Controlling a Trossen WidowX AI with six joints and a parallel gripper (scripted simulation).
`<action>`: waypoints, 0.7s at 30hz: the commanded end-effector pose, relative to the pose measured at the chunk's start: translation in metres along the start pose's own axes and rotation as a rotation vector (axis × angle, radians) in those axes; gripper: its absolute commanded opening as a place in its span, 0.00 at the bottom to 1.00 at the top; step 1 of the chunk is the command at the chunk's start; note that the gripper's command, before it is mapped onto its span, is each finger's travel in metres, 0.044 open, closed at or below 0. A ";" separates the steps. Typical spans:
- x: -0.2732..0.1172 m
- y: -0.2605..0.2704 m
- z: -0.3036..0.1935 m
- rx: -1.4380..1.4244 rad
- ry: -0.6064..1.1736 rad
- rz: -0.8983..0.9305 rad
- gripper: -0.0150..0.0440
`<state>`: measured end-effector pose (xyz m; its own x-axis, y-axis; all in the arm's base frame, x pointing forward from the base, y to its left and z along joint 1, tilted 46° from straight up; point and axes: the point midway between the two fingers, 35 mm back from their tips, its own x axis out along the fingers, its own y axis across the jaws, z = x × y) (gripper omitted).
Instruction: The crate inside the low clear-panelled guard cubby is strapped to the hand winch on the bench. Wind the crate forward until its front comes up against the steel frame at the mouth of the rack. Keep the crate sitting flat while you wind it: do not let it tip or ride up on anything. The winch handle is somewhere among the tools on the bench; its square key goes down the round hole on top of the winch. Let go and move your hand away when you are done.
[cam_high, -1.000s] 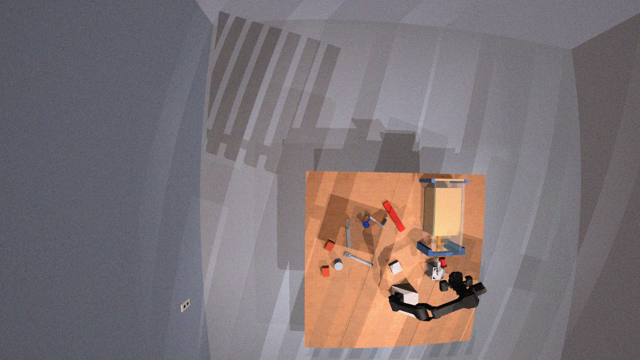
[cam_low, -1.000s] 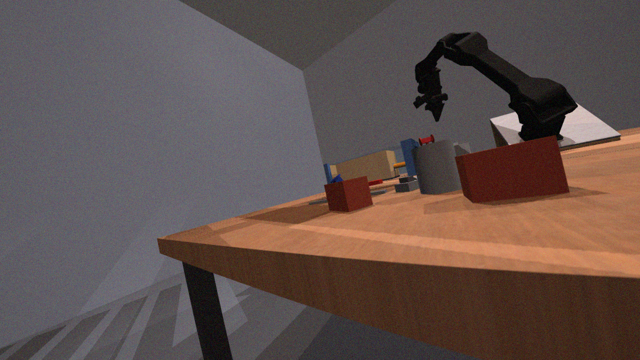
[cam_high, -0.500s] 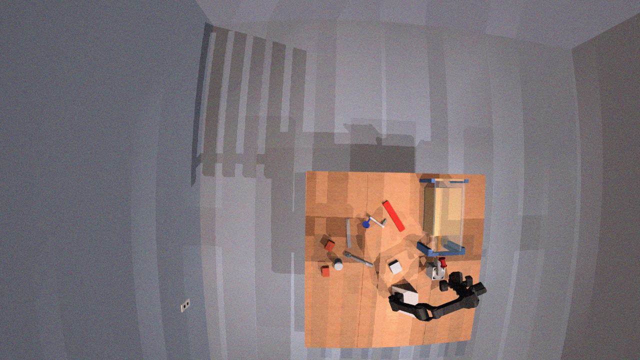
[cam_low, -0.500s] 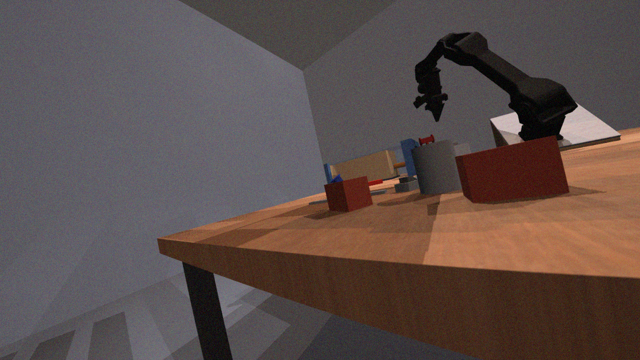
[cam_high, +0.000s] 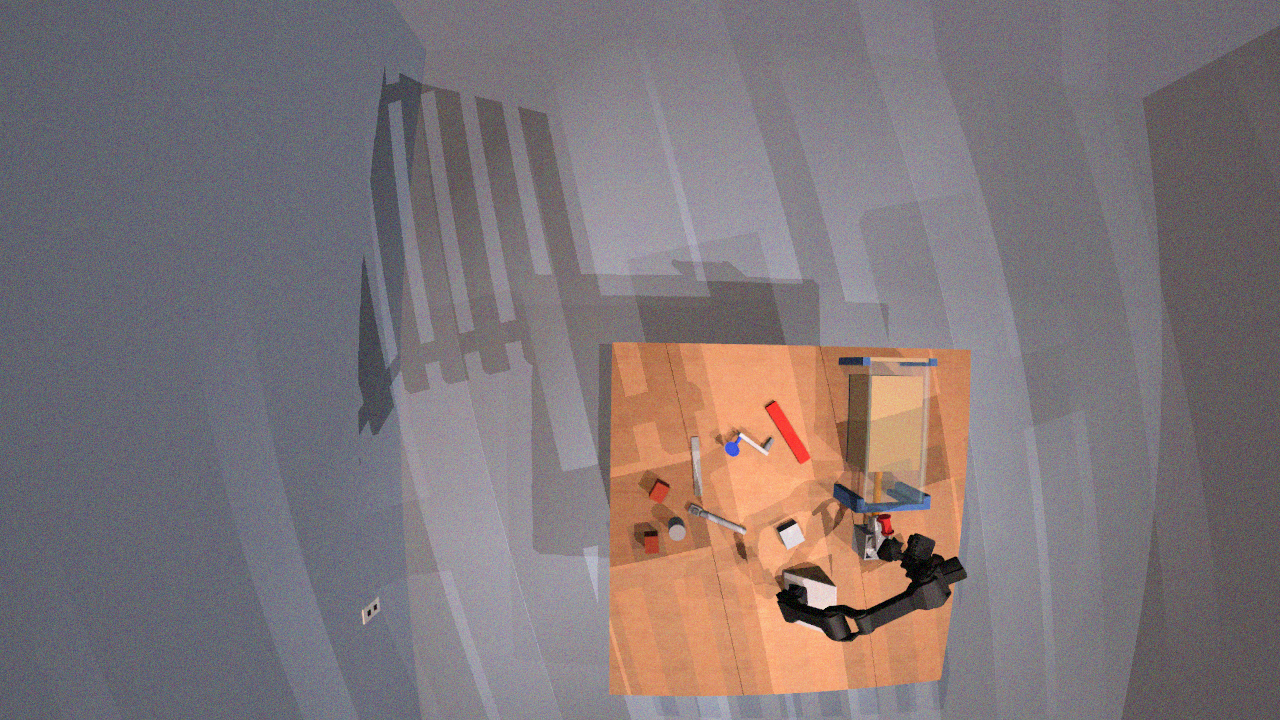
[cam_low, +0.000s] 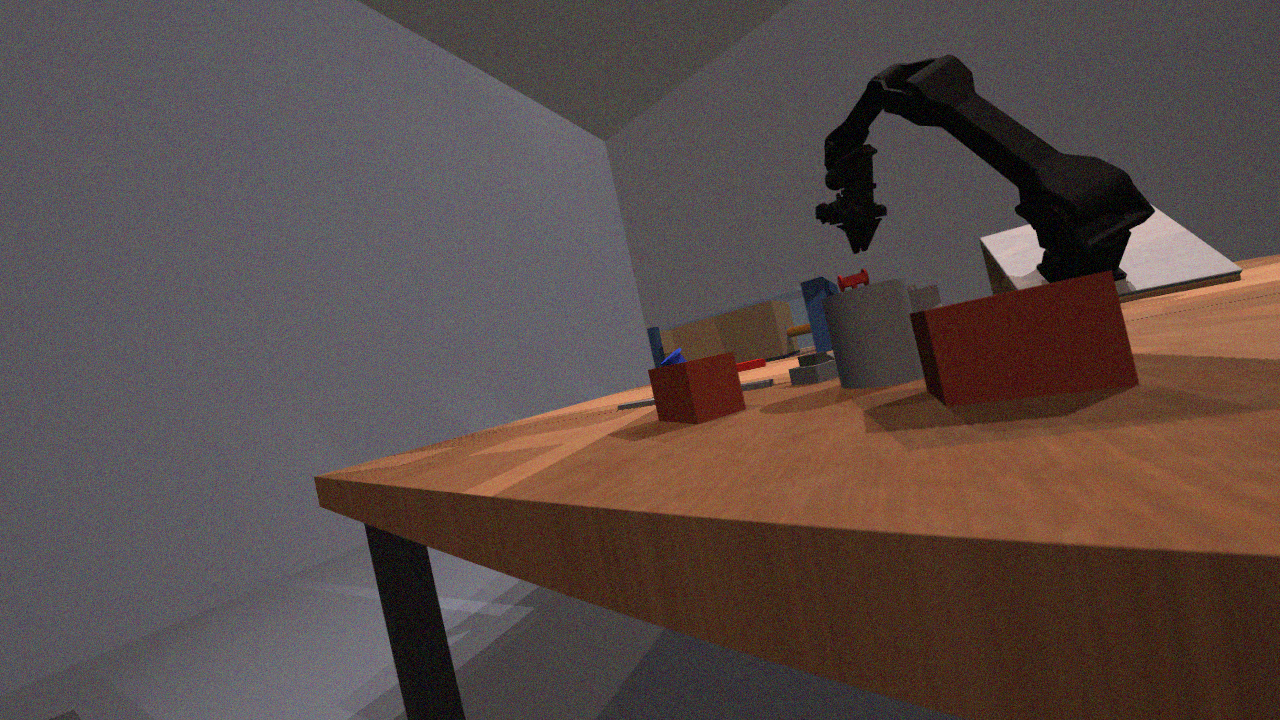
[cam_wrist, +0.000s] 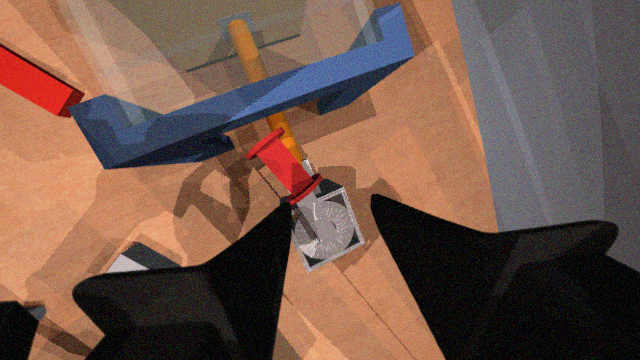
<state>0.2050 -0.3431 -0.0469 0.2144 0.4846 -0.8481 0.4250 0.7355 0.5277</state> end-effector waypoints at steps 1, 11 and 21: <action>0.011 0.017 0.023 0.449 -0.131 -0.016 0.83; 0.012 0.019 0.026 0.501 -0.147 -0.012 1.00; 0.019 0.019 0.025 0.501 -0.147 -0.013 1.00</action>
<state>0.2387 -0.3358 -0.0514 0.3111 0.3740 -0.8737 0.7871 0.4139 0.4574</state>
